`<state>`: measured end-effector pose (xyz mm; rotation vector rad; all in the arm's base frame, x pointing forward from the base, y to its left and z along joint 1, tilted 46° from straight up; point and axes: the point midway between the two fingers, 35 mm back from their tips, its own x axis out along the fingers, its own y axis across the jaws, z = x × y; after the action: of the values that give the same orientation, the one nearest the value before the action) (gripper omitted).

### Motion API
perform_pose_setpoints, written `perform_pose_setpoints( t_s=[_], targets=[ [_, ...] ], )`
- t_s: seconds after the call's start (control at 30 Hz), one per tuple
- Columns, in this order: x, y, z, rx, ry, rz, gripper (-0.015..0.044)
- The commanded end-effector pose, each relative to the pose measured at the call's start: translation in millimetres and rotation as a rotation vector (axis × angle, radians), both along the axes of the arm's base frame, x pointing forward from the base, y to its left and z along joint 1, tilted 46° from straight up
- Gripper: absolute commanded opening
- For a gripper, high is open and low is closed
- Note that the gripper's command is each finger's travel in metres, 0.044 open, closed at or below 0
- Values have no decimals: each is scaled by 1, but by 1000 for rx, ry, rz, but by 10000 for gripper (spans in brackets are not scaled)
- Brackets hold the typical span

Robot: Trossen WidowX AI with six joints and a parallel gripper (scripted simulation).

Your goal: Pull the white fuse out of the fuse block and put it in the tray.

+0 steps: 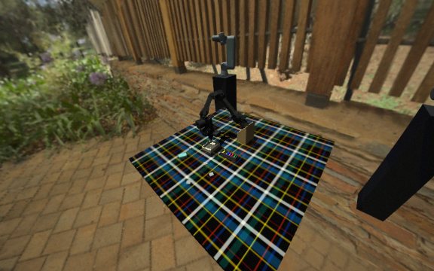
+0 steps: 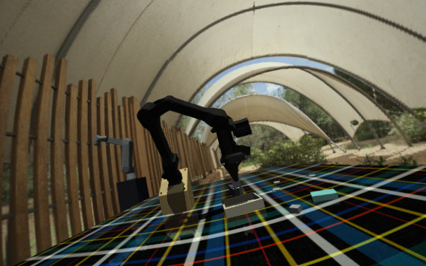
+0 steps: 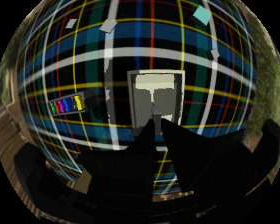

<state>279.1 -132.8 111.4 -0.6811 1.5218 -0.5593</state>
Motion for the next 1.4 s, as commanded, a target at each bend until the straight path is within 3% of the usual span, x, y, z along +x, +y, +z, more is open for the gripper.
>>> perform_pose_setpoints(
  t_s=[0.0,1.17,1.37],
  targets=[
    [-3,-8,10,-8,7,6,0],
    [-4,-37,-18,-10,7,6,0],
    [-2,-37,-15,-15,-3,1,157]
  ],
)
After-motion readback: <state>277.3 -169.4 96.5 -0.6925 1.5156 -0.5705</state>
